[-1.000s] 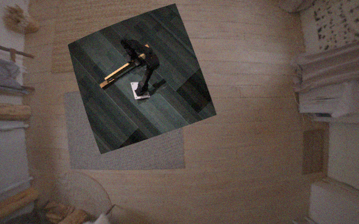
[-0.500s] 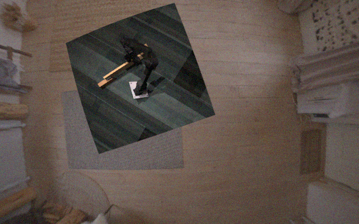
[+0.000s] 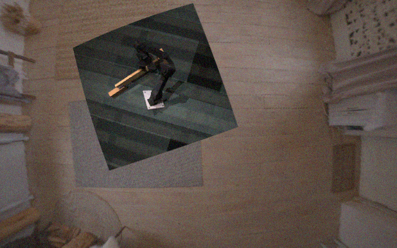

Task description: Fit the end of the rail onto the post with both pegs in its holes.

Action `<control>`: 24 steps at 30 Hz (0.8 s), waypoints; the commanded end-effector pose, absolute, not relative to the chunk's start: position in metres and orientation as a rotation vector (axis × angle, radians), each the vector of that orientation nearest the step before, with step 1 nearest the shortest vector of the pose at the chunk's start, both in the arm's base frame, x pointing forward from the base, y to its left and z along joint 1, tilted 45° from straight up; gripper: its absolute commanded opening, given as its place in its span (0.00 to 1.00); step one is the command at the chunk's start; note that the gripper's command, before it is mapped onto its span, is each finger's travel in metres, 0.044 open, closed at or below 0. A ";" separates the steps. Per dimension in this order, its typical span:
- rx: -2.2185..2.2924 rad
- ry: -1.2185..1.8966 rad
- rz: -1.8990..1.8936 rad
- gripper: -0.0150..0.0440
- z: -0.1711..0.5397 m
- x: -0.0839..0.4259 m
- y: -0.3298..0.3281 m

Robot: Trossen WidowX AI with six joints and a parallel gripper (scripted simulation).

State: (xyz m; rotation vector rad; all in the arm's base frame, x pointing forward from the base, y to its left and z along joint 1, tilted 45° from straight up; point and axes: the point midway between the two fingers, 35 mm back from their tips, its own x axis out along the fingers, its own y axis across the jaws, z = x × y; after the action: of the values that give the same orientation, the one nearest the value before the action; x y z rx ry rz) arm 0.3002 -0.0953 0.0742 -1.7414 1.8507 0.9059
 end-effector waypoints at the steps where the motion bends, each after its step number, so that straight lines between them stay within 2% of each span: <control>1: -1.752 1.843 0.901 0.25 0.077 0.302 -0.095; 24: -1.752 1.844 0.901 0.25 0.083 0.303 -0.100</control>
State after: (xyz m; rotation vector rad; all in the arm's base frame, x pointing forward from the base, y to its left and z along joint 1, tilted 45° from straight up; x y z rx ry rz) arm 0.3012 -0.0995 0.0792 -1.7419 1.8507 0.9047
